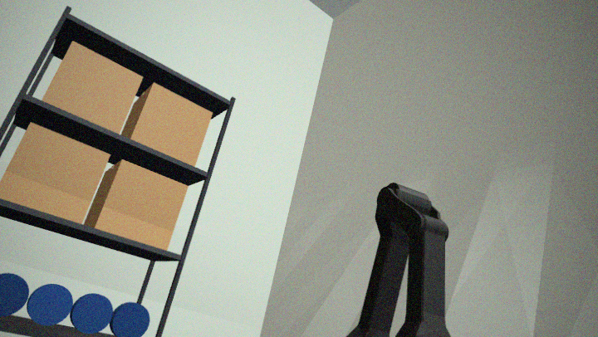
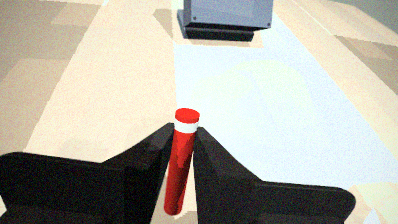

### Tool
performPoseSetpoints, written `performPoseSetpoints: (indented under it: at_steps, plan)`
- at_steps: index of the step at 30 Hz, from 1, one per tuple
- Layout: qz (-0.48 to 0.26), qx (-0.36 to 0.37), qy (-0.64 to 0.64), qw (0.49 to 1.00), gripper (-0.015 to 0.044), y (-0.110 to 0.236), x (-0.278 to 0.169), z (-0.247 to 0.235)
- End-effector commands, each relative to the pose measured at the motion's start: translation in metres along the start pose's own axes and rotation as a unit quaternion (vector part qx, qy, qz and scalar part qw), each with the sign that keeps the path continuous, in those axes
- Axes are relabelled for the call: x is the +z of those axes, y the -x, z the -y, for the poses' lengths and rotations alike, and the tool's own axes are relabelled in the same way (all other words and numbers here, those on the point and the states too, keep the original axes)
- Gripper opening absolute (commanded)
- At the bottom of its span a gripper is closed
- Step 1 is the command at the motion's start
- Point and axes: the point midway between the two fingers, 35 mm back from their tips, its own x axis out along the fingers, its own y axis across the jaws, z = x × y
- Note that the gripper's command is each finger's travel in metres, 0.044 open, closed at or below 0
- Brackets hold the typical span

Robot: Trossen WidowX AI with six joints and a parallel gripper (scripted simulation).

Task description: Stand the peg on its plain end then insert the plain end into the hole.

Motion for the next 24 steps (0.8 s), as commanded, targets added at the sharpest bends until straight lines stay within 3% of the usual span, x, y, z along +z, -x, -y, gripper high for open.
performPoseSetpoints:
  at_steps: [1,24]
  plan:
    - [0.019,0.001,-0.002,1.0,0.0049,0.003,0.0,-0.001]
    - [0.112,0.0,-0.001,0.994,0.0049,0.014,-0.009,0.0]
